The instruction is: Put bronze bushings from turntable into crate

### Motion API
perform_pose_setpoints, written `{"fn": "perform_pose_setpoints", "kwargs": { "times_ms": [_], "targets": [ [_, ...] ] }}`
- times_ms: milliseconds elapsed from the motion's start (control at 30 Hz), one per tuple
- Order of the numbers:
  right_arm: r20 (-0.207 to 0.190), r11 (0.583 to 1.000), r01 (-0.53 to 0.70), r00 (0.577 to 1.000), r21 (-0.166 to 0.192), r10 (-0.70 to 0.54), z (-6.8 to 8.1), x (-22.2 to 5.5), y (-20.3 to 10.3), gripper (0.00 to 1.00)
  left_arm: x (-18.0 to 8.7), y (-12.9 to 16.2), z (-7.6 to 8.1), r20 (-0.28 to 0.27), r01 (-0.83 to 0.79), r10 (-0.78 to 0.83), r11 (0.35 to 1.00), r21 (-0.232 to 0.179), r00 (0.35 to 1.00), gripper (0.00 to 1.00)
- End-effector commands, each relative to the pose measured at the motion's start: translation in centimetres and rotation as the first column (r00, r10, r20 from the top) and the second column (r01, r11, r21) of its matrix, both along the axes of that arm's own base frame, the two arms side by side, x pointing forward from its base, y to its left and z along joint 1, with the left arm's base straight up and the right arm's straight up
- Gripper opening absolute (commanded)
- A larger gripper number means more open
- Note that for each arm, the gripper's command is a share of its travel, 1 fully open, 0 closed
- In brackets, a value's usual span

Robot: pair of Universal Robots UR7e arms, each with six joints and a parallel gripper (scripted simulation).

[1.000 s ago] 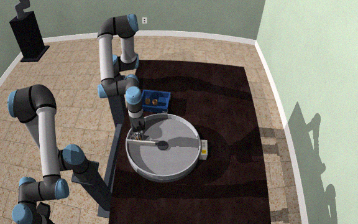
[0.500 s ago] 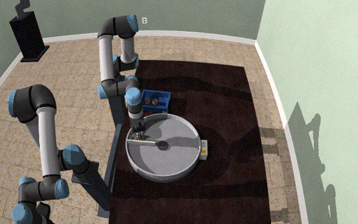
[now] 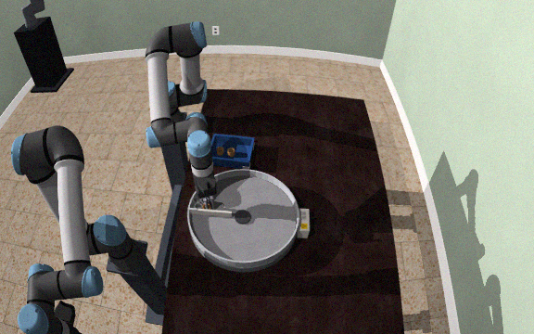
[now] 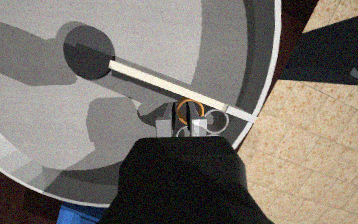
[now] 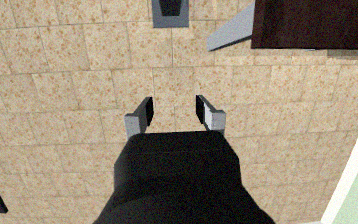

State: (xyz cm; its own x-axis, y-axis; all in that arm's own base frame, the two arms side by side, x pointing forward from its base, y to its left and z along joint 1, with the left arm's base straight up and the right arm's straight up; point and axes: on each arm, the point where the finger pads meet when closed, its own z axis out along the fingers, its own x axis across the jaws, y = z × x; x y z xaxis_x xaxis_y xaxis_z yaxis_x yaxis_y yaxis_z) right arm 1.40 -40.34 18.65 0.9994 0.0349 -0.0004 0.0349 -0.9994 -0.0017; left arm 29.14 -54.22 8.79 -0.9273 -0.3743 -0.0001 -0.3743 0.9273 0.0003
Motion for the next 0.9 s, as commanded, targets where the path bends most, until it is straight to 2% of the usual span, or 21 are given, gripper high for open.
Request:
{"fn": "perform_pose_setpoints", "kwargs": {
  "times_ms": [0, 267, 300, 867],
  "targets": [
    [0.001, 1.000, 0.000, 1.000, -0.002, 0.000, 0.05, 0.01, -0.04, 1.00, 0.01, -0.04, 0.09, 0.001, 0.000, 0.000, 1.000, -0.002, 1.000, 0.39],
    [0.001, 1.000, 0.000, 1.000, -0.002, 0.000, 0.05, 0.01, -0.04, 1.00, 0.01, -0.04, 0.09, 0.001, 0.000, 0.000, 1.000, -0.002, 1.000, 0.39],
    [0.001, 1.000, 0.000, 1.000, -0.002, 0.000, 0.05, 0.01, -0.04, 1.00, 0.01, -0.04, 0.09, 0.001, 0.000, 0.000, 1.000, -0.002, 1.000, 0.00],
    [0.001, 1.000, 0.000, 1.000, -0.002, 0.000, 0.05, 0.01, -0.04, 1.00, 0.01, -0.04, 0.09, 0.001, 0.000, 0.000, 1.000, -0.002, 1.000, 0.00]
  ]
}}
